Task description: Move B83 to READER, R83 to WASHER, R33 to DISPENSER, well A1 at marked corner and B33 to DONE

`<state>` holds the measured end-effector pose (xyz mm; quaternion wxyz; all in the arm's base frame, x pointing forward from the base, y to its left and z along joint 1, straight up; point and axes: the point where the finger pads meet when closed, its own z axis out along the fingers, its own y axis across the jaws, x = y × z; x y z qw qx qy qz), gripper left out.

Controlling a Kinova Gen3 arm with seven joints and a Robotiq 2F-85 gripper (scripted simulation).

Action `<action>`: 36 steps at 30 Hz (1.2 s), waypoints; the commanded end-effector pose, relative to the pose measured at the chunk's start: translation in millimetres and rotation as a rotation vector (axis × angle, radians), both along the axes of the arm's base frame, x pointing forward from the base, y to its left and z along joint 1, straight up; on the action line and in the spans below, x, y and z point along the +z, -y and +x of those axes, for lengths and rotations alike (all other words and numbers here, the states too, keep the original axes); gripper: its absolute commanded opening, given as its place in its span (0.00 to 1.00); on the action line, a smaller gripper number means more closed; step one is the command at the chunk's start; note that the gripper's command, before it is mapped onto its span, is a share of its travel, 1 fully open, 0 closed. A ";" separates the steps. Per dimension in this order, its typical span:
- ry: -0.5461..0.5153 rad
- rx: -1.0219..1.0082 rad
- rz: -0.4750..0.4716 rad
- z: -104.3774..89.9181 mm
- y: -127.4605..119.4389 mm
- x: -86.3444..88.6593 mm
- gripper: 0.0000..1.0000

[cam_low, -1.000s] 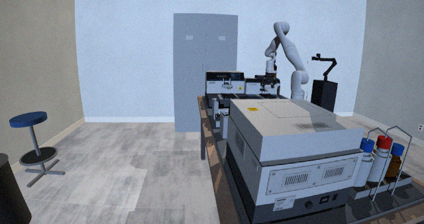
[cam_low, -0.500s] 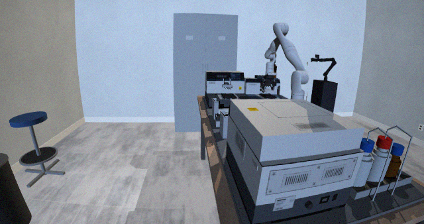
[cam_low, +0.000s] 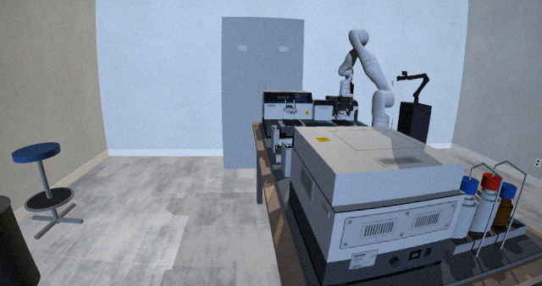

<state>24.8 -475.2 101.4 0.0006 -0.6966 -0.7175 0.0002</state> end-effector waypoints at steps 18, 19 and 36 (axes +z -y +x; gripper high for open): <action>0.000 0.000 -0.002 0.0 0.5 -12.5 0.94; 0.000 0.000 -0.002 0.0 0.5 -13.8 0.94; 0.000 0.000 -0.002 0.0 0.5 -17.4 0.94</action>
